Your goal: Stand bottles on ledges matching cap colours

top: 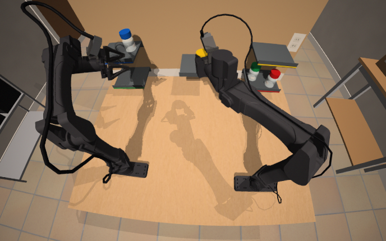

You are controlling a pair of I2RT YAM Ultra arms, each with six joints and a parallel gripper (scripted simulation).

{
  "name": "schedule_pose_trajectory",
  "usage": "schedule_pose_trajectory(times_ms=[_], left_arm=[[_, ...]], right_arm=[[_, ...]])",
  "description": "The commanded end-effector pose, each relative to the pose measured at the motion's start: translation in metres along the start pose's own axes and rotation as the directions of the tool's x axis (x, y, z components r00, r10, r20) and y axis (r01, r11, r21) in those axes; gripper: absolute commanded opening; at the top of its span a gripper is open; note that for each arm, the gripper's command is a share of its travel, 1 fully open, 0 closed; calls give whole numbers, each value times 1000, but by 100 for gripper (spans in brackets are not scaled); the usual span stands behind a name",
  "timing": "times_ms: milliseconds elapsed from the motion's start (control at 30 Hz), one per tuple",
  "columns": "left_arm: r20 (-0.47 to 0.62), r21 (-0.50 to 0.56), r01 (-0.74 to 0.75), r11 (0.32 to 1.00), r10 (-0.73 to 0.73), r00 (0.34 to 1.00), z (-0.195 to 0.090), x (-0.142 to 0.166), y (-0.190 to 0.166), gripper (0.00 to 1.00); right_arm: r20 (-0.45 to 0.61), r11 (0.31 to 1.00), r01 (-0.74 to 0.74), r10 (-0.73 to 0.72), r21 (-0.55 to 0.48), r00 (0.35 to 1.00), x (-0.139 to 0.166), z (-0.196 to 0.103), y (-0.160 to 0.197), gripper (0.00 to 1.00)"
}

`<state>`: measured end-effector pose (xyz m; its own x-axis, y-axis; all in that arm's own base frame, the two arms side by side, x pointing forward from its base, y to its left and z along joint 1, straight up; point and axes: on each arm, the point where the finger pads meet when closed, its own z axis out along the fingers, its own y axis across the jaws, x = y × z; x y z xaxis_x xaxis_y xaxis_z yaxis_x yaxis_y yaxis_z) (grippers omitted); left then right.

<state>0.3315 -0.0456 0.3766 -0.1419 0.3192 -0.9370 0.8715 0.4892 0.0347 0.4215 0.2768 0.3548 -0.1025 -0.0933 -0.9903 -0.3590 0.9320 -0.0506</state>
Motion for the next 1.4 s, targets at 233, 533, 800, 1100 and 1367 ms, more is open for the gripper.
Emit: schedule_pose_trajectory(times_ms=[233, 533, 800, 1100, 1367], left_arm=[[25, 5, -16, 1000, 16, 1000, -3, -10, -2, 87], [25, 5, -16, 1000, 16, 1000, -3, -10, -2, 87], [25, 5, -16, 1000, 16, 1000, -3, -10, -2, 87], [25, 5, -16, 1000, 16, 1000, -3, -10, -2, 87], [25, 5, -16, 1000, 16, 1000, -3, -10, -2, 87]], right_arm=[[110, 991, -9, 23, -132, 994, -55, -50, -120, 50], [108, 997, -2, 10, -74, 994, -50, -63, -228, 50], [81, 999, -17, 15, 35, 997, -37, -96, -350, 50], [86, 996, -12, 4, 83, 996, -38, -105, -385, 50], [120, 961, -49, 17, 272, 993, -43, -109, -398, 50]])
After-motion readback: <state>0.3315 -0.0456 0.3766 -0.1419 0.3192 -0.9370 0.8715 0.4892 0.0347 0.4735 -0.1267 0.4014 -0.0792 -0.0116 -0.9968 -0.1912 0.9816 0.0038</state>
